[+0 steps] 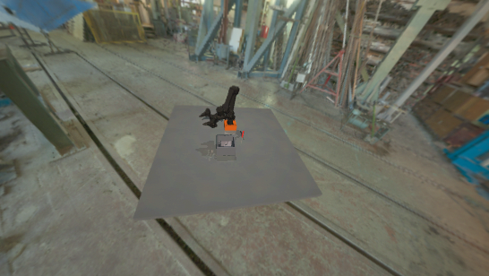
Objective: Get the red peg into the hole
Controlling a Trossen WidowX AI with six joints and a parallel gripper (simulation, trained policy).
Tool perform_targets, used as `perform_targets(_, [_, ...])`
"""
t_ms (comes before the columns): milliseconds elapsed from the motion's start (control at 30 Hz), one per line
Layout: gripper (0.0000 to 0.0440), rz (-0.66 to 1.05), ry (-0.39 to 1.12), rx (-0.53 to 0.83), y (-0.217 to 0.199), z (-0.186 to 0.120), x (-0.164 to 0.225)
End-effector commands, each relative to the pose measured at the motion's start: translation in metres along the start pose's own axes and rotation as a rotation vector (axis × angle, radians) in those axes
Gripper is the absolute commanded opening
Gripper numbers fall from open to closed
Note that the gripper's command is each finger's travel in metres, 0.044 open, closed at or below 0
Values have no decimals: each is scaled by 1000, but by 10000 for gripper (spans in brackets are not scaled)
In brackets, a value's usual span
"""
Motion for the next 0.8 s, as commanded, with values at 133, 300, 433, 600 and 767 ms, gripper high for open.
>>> perform_targets(133, [440,214,-173,-71,-1,-33,-43])
perform_targets(300, [440,337,-268,-146,1,-58,-65])
perform_targets(433, [440,430,-334,-223,5,-81,-81])
perform_targets(600, [440,538,-400,-340,11,-113,-95])
perform_targets(767, [440,630,-438,-479,21,-147,-104])
Point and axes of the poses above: the point midway between the two fingers, 35 mm back from their tips, its own z axis out along the fingers, its own y axis across the jaws, x = y × z, the point moved 2 cm from there along -z, back along the fingers, and after that the axes turned 10 degrees about z, right-handed, at the moved point
